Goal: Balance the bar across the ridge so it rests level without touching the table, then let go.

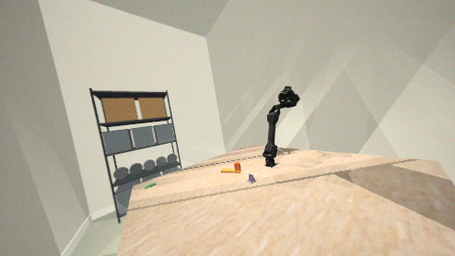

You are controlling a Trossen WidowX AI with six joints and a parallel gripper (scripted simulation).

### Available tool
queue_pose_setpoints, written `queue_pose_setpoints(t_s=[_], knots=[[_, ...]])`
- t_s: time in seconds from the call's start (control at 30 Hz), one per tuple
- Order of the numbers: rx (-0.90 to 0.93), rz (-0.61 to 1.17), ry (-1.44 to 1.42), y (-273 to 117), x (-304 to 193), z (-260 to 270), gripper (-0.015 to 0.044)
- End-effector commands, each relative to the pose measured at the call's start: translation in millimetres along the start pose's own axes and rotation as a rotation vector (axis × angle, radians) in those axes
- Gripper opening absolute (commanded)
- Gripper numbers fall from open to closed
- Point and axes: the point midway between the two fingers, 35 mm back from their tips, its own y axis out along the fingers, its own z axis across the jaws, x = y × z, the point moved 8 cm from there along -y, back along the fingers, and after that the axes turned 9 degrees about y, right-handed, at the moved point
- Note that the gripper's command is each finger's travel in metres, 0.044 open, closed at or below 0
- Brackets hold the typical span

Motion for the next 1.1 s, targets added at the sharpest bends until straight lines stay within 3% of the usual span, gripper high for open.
queue_pose_setpoints(t_s=[0.0,0.1,1.07], knots=[[-0.002,0.002,0.001,-0.7,-0.3,-0.1,0.0374],[-0.028,0.035,0.013,-10.4,-5.1,-1.1,0.0315],[-0.373,0.514,0.174,-178.2,-27.3,-48.0,0.0315]])
